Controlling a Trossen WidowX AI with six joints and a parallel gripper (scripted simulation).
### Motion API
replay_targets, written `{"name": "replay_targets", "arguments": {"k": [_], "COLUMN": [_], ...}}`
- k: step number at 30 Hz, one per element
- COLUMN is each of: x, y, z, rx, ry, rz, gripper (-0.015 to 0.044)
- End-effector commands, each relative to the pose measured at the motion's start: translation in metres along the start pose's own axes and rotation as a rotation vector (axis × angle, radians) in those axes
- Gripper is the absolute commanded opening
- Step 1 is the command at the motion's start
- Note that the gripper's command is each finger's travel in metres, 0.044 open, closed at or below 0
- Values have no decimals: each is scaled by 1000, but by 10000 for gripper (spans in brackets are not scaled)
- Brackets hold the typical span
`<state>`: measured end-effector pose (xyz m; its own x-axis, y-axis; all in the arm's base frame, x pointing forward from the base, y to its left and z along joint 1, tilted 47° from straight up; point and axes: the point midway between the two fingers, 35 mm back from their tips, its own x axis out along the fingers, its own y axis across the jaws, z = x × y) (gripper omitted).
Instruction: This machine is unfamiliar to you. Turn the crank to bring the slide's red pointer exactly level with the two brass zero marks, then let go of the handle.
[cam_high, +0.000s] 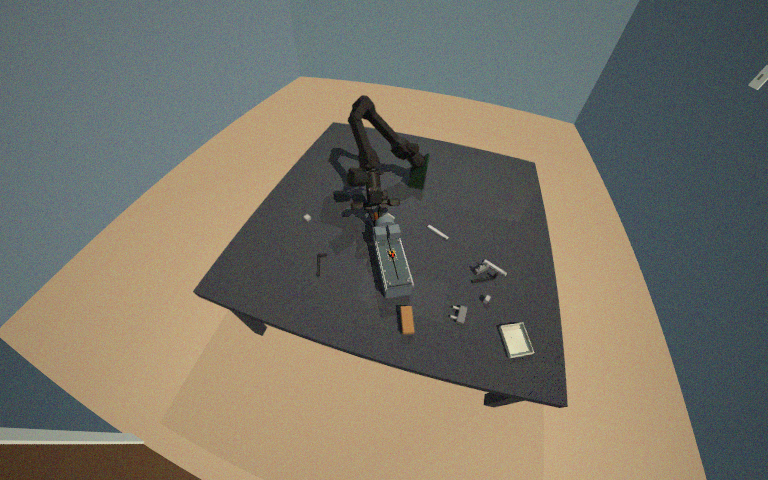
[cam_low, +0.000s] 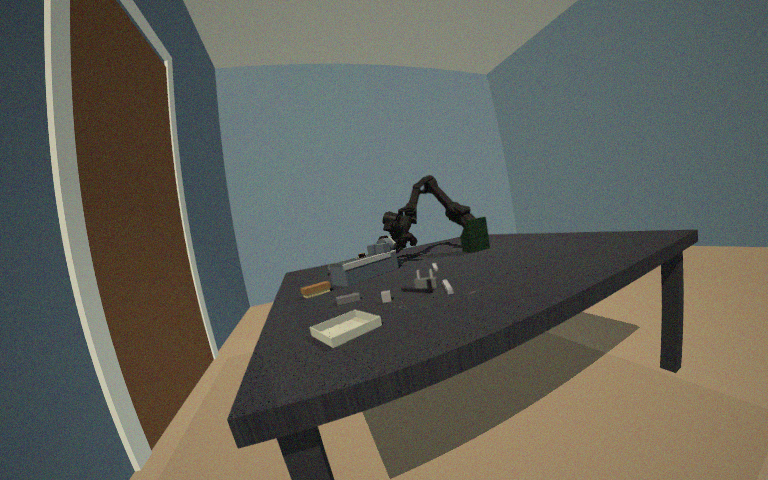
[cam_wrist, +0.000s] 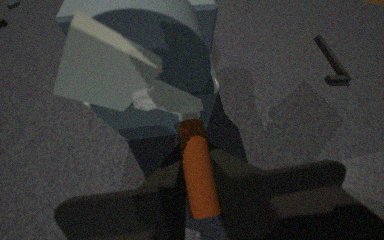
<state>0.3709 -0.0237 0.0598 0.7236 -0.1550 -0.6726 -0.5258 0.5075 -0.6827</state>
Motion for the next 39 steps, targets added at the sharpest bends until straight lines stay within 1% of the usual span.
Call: {"name": "replay_targets", "arguments": {"k": [1, 39], "x": [5, 7], "y": [6, 13], "z": [-5, -7], "rx": [-2, -2], "ry": [13, 13], "rz": [17, 17], "gripper": [0, 0]}}
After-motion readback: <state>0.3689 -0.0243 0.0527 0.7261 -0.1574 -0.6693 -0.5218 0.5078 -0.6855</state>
